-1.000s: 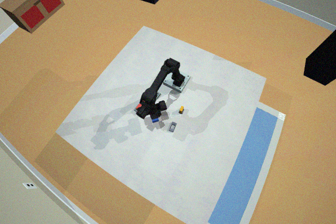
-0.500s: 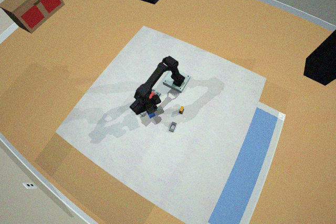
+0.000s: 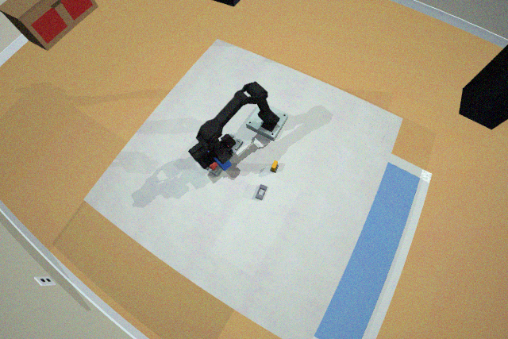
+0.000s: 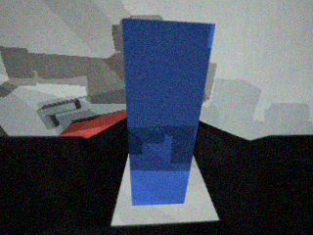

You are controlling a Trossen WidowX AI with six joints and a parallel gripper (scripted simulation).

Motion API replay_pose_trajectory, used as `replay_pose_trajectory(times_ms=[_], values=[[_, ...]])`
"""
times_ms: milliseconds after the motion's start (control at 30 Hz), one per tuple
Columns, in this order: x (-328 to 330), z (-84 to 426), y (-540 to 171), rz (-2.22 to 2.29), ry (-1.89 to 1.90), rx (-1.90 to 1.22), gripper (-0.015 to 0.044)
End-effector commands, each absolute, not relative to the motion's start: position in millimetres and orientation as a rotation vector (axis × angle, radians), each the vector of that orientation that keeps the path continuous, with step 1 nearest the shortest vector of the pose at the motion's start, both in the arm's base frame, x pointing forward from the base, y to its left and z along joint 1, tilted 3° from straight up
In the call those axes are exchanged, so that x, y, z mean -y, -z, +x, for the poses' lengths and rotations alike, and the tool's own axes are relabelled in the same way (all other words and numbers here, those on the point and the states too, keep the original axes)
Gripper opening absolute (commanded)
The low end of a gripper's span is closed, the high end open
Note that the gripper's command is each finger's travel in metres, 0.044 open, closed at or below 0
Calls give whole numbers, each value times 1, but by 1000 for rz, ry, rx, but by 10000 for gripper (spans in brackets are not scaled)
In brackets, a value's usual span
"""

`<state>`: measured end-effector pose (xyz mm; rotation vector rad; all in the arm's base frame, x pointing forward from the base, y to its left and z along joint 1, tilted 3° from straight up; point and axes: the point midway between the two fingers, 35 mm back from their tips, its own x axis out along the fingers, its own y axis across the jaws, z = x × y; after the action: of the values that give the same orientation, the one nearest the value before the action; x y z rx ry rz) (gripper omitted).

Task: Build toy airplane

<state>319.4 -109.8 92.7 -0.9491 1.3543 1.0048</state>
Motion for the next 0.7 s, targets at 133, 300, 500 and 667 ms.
replay_pose_trajectory(times_ms=[133, 300, 500, 667], values=[[131, 307, -90, -1043, -1087, -1309, 0], [145, 299, -87, -1098, -1146, -1277, 0], [151, 295, -86, -1126, -1174, -1261, 53], [151, 295, -86, -1126, -1174, -1261, 184]])
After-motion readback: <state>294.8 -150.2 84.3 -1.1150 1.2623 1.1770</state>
